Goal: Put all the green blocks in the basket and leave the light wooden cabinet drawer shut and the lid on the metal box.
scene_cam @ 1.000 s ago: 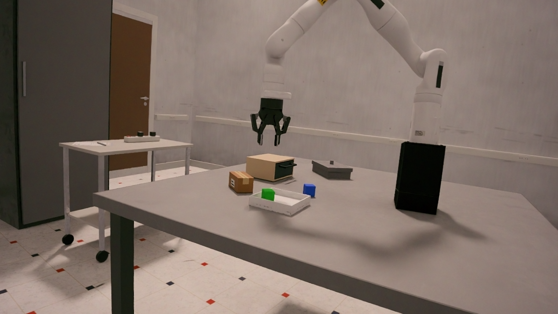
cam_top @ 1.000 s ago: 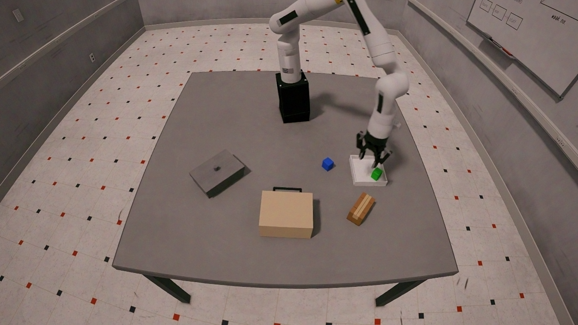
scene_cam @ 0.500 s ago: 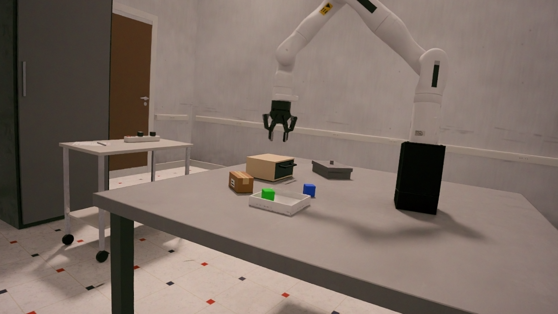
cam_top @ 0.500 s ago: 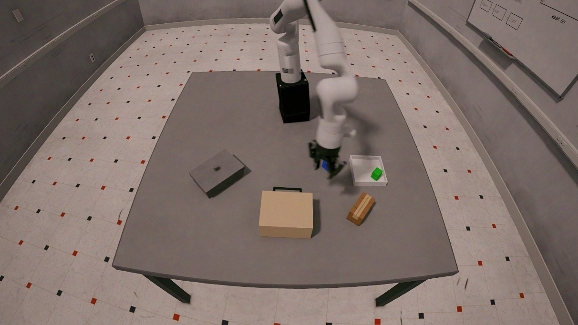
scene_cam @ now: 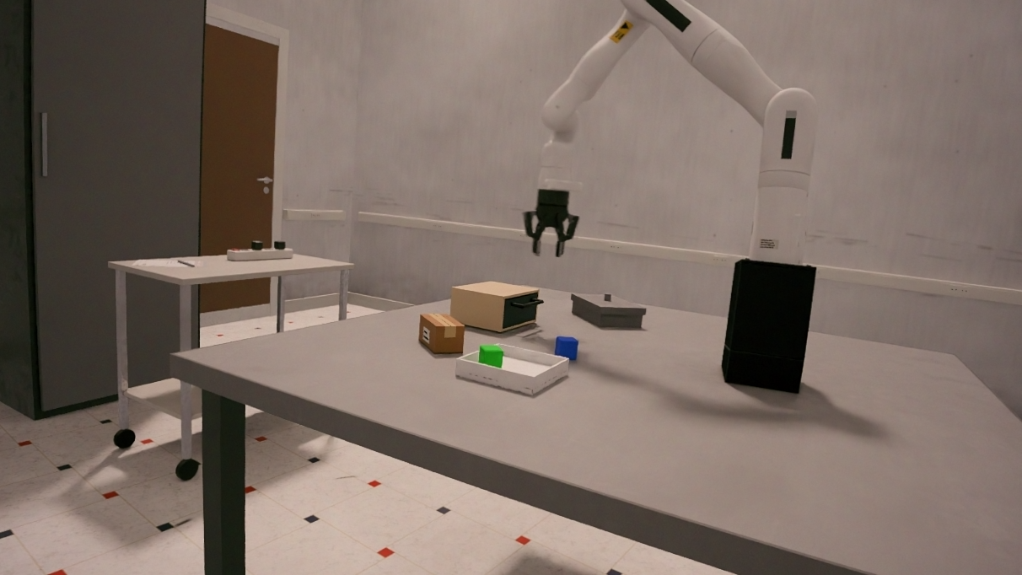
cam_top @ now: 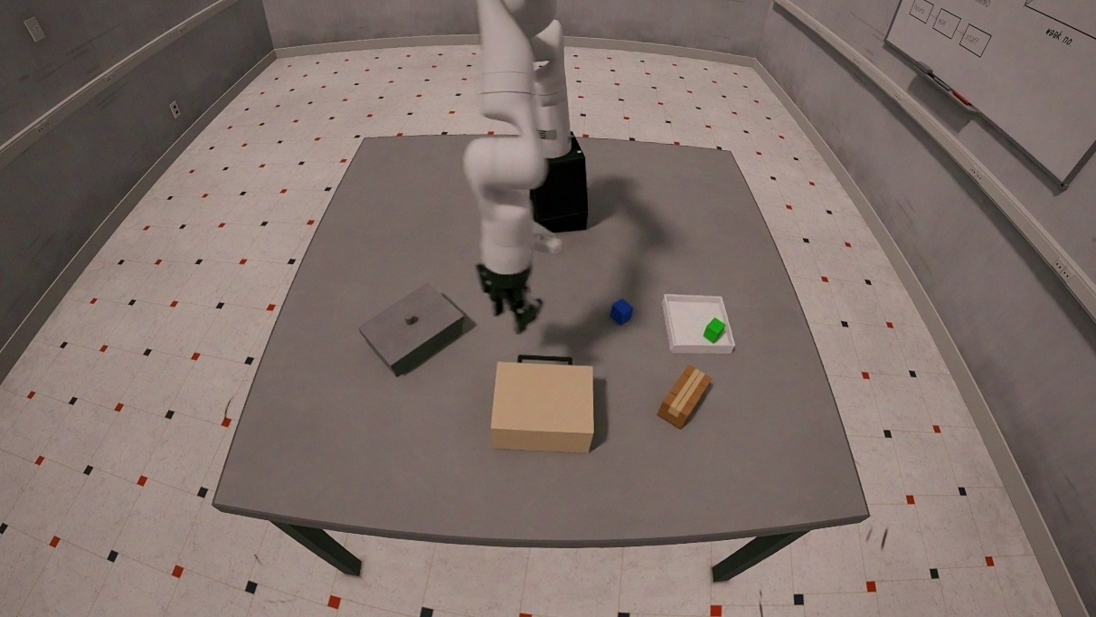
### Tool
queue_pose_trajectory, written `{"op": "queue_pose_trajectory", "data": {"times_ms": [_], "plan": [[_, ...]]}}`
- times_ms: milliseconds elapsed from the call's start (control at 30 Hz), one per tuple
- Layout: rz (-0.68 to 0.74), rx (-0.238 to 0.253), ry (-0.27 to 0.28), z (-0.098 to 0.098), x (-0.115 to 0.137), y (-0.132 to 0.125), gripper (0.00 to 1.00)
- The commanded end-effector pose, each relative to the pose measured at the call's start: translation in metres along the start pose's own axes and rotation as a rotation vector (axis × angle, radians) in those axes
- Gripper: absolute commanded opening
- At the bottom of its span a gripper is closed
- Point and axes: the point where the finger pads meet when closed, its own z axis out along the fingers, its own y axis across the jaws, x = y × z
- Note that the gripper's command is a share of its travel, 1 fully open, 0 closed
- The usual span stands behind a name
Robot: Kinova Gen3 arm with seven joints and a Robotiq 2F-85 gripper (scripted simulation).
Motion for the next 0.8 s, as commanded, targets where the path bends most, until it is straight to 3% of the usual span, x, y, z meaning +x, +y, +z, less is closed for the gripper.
{"op": "queue_pose_trajectory", "data": {"times_ms": [0, 333, 767], "plan": [[-0.004, -0.009, 0.002, -0.002, -0.038, -0.058, 0.58], [-0.003, 0.000, -0.003, -0.003, -0.080, -0.174, 0.58], [-0.003, 0.005, -0.005, -0.004, -0.086, -0.210, 0.58]]}}
